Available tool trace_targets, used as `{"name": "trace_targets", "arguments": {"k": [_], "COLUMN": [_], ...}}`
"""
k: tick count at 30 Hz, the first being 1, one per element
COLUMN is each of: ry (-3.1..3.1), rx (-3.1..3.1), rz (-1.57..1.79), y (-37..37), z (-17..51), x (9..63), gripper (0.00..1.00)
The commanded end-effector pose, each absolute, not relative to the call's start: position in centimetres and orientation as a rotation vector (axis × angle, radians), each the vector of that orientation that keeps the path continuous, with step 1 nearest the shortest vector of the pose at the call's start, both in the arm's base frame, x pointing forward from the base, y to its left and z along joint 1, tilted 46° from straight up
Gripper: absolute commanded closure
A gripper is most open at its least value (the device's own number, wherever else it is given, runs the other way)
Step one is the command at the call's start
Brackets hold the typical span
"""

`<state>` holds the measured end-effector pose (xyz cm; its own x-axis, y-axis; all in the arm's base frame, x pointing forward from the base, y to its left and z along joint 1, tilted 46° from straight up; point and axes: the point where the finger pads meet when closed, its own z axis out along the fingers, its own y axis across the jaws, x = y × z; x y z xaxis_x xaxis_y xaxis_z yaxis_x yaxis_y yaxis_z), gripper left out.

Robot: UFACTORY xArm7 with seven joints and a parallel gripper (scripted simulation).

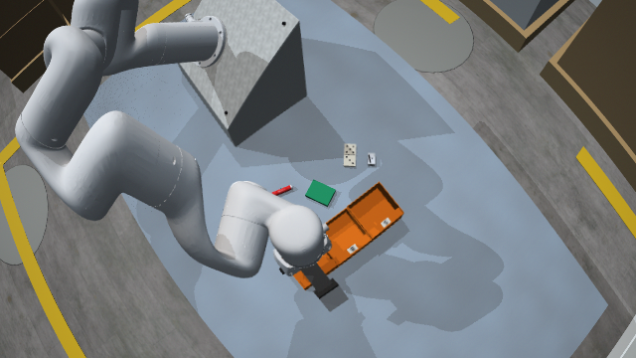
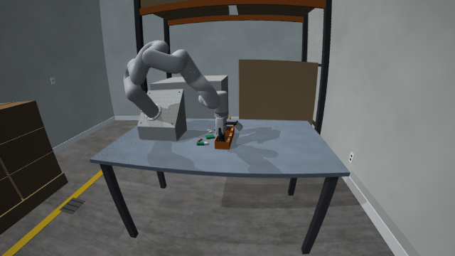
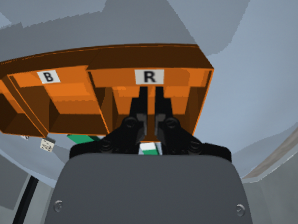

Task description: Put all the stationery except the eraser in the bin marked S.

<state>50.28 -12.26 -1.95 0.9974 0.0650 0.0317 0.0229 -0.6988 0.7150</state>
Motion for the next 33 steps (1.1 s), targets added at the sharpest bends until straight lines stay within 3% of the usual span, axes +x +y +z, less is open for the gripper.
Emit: {"name": "trace_targets", "arguments": {"k": [1,33], "ry": [0.063,0.064], "rx": [2.346,2.346], "rz": [0.074,0.074], "y": [-11.8,-7.8], "z": [-1.6,2.2], "x": [50.4,50.0], "gripper": [0.93,0.93]}}
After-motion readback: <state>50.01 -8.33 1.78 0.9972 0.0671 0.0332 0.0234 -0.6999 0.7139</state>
